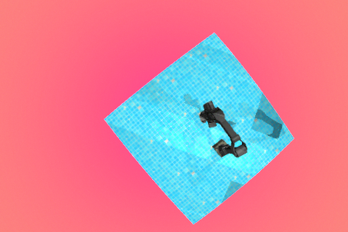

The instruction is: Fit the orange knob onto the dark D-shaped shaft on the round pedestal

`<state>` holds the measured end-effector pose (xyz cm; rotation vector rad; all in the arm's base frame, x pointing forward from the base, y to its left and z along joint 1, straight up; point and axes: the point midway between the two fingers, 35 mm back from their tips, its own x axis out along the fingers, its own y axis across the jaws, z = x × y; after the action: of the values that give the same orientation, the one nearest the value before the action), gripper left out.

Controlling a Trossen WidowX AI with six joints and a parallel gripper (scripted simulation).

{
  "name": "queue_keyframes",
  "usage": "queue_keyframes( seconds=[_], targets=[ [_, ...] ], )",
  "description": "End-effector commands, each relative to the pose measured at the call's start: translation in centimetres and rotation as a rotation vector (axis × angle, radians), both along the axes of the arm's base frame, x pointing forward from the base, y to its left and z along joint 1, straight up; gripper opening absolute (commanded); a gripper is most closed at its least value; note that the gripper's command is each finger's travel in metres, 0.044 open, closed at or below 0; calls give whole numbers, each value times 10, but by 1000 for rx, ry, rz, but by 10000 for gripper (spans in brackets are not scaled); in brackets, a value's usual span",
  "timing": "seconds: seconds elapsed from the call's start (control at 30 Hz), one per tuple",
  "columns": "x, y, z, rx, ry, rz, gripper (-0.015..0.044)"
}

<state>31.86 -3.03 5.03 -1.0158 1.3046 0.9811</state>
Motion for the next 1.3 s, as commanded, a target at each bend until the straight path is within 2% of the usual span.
queue_keyframes(
  seconds=[0.0, 0.23, 0.47, 1.27],
  targets=[
    [-1, 0, -1, -3, 3, 4, 0],
    [0, 0, 5, -3, 3, 12, 0],
    [2, -1, 6, -9, 4, 213, 0],
    [2, -1, 0, -9, 4, 213, 0]
  ],
)
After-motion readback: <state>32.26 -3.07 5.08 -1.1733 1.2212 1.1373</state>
